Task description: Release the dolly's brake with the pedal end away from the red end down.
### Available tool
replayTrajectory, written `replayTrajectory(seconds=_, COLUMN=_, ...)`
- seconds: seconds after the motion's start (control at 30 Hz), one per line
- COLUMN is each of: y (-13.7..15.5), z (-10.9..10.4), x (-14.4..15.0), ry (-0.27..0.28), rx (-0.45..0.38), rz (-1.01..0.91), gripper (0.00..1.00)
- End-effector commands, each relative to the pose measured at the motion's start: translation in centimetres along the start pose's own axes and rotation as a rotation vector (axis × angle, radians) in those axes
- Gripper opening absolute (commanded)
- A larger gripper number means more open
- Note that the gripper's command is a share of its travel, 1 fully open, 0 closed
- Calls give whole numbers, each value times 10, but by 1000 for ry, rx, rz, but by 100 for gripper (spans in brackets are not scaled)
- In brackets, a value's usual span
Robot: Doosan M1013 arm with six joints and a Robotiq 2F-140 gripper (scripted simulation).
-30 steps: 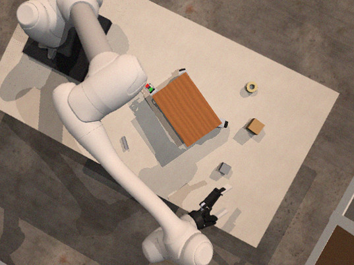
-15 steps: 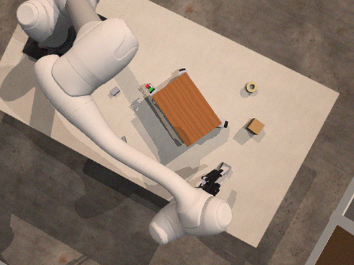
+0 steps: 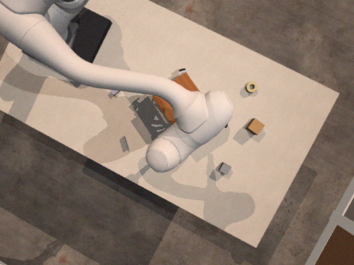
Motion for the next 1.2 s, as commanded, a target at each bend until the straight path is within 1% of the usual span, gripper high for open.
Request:
replayTrajectory(seconds=0.0, y=-34, z=-1, x=63, ry=-58, rx=77, rz=-104, gripper=0)
replayTrajectory(seconds=0.03, y=-44, z=-1, x=77, ry=-58, rx=77, rz=-104, gripper=0)
replayTrajectory(seconds=0.1, y=-63, z=0, x=105, ry=-92, rx=166, rz=-222, gripper=0)
replayTrajectory(seconds=0.17, y=-63, z=0, x=105, ry=-92, rx=166, rz=-222, gripper=0)
replayTrajectory(seconds=0.2, y=-89, z=0, x=137, ry=-106, rx=203, rz=-274, gripper=0)
replayTrajectory(seconds=0.23, y=-99, z=0, x=147, ry=-106, rx=203, rz=-274, gripper=0)
replayTrajectory(seconds=0.33, y=-136, z=1, x=186, ry=-136, rx=286, rz=-394, gripper=0)
replayTrajectory(seconds=0.43, y=-173, z=2, x=220, ry=-150, rx=324, rz=-451, gripper=0)
replayTrajectory(seconds=0.5, y=-177, z=2, x=223, ry=-152, rx=331, rz=-461, gripper=0)
replayTrajectory(seconds=0.77, y=-177, z=2, x=223, ry=-152, rx=331, rz=-461, gripper=0)
replayTrajectory(seconds=0.83, y=-179, z=9, x=221, ry=-152, rx=331, rz=-462, gripper=0)
replayTrajectory(seconds=0.97, y=-188, z=35, x=216, ry=-151, rx=331, rz=-463, gripper=0)
replayTrajectory(seconds=1.17, y=-189, z=38, x=216, ry=-151, rx=331, rz=-463, gripper=0)
Point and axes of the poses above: the point where the finger pads meet when closed, its own z axis out along the fingers, its own x axis across the jaws, y = z × x, the point moved 8 cm from there along -z, back along the fingers, and after that the axes turned 12 degrees about z, right-handed, at the moved point
